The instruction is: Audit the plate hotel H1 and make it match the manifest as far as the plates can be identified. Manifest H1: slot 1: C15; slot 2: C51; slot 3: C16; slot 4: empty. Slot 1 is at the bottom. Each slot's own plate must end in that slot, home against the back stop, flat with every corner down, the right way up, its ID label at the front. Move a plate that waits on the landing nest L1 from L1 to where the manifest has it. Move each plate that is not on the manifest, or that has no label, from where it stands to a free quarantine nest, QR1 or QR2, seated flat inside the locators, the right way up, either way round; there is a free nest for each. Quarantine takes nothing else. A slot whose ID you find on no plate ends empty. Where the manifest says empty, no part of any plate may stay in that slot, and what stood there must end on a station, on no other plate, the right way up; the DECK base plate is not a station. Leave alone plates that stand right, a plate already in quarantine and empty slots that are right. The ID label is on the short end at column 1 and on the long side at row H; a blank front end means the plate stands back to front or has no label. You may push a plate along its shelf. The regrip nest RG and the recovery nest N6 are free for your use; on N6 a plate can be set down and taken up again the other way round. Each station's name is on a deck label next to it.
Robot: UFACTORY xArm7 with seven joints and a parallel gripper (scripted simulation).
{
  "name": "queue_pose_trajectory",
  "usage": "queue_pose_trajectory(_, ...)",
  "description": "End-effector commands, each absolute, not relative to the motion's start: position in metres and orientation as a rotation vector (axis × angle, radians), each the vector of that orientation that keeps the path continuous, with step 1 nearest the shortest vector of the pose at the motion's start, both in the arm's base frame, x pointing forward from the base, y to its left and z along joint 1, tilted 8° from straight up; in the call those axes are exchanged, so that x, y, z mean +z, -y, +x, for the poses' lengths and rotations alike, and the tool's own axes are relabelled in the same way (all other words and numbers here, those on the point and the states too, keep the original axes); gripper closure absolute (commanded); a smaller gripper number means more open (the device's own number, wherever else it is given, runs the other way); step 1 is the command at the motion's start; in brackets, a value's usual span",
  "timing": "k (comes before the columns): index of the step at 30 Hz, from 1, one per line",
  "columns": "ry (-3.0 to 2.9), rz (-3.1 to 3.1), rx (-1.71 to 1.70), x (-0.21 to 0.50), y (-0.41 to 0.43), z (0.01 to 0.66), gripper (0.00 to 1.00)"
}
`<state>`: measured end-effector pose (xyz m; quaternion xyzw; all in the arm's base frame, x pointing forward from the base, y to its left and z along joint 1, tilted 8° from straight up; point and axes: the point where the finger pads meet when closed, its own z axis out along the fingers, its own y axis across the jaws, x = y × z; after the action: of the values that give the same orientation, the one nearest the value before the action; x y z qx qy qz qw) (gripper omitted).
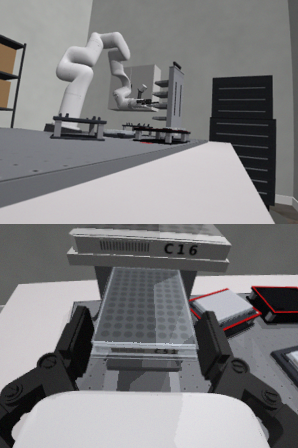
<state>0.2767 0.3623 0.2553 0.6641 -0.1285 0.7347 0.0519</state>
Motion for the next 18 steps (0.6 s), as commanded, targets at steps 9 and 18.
queue_pose_trajectory(9,0.395,2.021,2.236,0.2569,-0.3614,0.2821,1.0)
queue_pose_trajectory(18,0.395,2.021,2.236,0.2573,-0.3604,0.2859,1.0)
